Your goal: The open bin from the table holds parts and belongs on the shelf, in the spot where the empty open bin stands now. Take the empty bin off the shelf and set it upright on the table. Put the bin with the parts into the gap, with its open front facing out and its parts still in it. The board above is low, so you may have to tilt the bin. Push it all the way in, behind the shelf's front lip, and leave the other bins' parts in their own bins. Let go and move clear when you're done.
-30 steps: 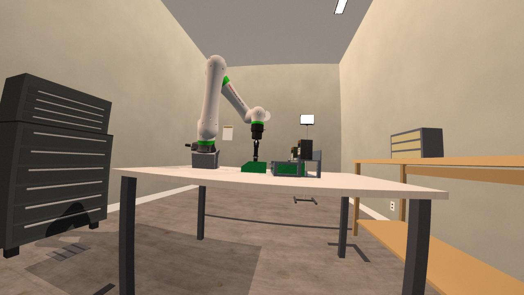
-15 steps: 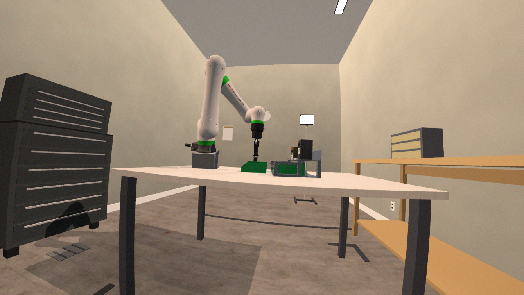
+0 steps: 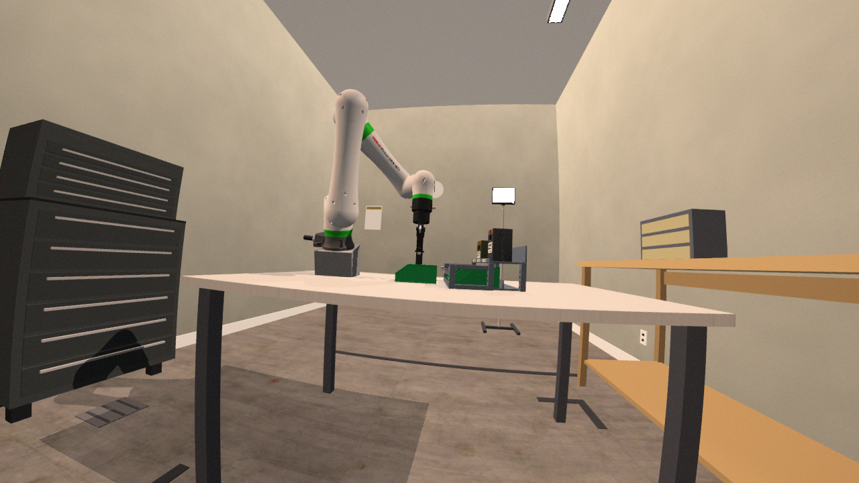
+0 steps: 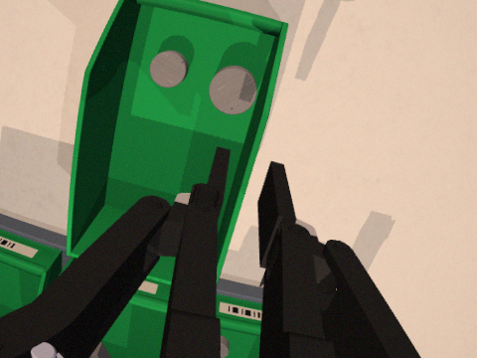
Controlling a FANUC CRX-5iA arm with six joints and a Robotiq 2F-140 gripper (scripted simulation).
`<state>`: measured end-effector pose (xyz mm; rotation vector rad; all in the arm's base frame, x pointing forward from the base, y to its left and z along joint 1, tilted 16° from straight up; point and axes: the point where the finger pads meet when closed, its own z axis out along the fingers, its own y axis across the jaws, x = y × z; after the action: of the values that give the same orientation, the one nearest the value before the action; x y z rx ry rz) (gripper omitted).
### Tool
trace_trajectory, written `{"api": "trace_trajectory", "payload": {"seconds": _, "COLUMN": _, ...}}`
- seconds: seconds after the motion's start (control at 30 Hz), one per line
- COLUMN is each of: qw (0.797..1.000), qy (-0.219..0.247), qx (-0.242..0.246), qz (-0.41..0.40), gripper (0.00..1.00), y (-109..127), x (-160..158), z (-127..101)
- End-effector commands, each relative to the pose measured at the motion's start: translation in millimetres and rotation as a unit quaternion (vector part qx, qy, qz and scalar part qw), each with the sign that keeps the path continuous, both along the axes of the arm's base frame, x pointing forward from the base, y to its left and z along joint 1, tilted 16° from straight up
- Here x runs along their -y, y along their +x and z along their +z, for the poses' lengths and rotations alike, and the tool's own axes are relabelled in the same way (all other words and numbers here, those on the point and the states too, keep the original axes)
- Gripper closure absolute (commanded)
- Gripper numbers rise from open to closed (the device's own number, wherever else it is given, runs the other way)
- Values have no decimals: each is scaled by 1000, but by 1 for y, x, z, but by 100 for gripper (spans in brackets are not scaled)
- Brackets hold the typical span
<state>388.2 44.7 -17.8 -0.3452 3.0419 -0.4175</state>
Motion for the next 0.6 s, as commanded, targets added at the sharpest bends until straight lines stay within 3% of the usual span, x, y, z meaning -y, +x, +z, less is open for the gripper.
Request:
{"api": "trace_trajectory", "payload": {"seconds": 0.0, "qw": 1000, "qy": 0, "qx": 1, "qz": 0, "gripper": 76, "y": 0, "x": -1, "z": 4}}
{"api": "trace_trajectory", "payload": {"seconds": 0.57, "qw": 1000, "qy": 0, "qx": 1, "qz": 0, "gripper": 76, "y": -2, "x": -8, "z": 29}}
